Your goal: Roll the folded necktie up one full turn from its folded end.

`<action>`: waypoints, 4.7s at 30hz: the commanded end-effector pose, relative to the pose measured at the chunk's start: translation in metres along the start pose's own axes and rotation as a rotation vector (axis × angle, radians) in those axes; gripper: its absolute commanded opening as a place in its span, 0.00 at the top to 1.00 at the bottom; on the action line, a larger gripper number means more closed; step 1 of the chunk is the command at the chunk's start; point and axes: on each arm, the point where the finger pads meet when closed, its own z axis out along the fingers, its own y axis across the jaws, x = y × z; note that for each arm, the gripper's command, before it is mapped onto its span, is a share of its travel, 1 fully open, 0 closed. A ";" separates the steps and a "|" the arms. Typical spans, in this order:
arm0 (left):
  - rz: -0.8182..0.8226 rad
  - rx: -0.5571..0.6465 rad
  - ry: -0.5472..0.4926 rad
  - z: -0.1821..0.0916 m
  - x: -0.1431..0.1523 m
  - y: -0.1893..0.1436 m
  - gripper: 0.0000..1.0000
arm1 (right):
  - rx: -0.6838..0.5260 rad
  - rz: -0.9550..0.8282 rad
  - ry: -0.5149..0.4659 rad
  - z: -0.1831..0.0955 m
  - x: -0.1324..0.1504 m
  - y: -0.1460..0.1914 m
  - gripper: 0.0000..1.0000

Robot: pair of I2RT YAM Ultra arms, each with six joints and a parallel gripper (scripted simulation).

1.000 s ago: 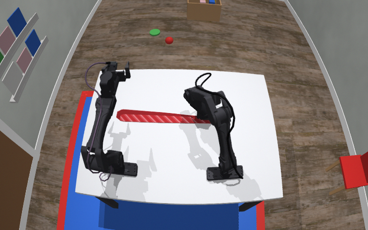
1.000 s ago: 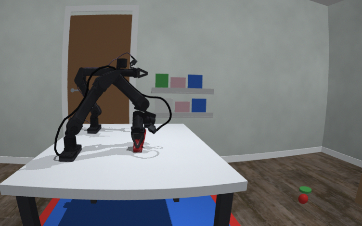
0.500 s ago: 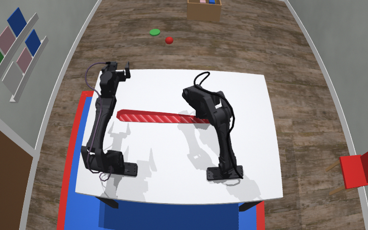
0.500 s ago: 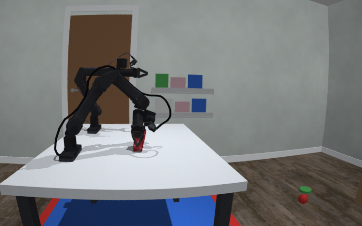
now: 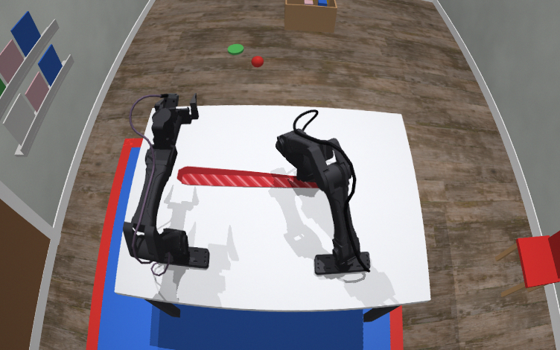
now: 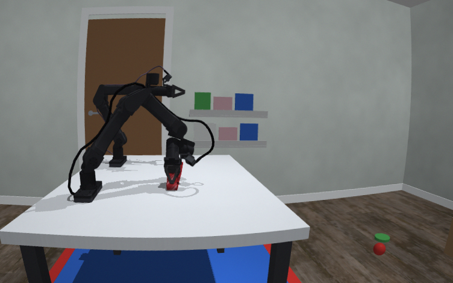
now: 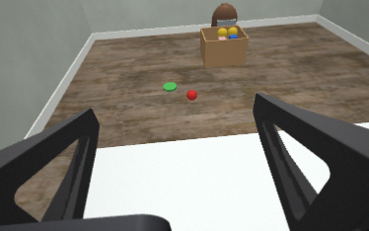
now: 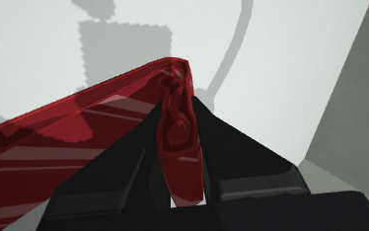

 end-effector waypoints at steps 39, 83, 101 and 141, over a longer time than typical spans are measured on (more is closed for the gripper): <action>-0.013 0.000 -0.041 -0.003 -0.019 0.002 0.00 | -0.003 0.018 -0.023 -0.006 -0.006 0.013 0.84; -0.013 0.000 -0.041 -0.003 -0.019 0.002 0.00 | -0.003 0.014 -0.025 -0.007 -0.006 0.014 0.84; -0.013 0.000 -0.041 -0.003 -0.019 0.002 0.00 | -0.003 0.010 -0.029 -0.007 -0.006 0.014 0.84; -0.013 0.000 -0.041 -0.003 -0.019 0.002 0.00 | -0.027 0.005 -0.032 -0.014 -0.006 0.013 0.74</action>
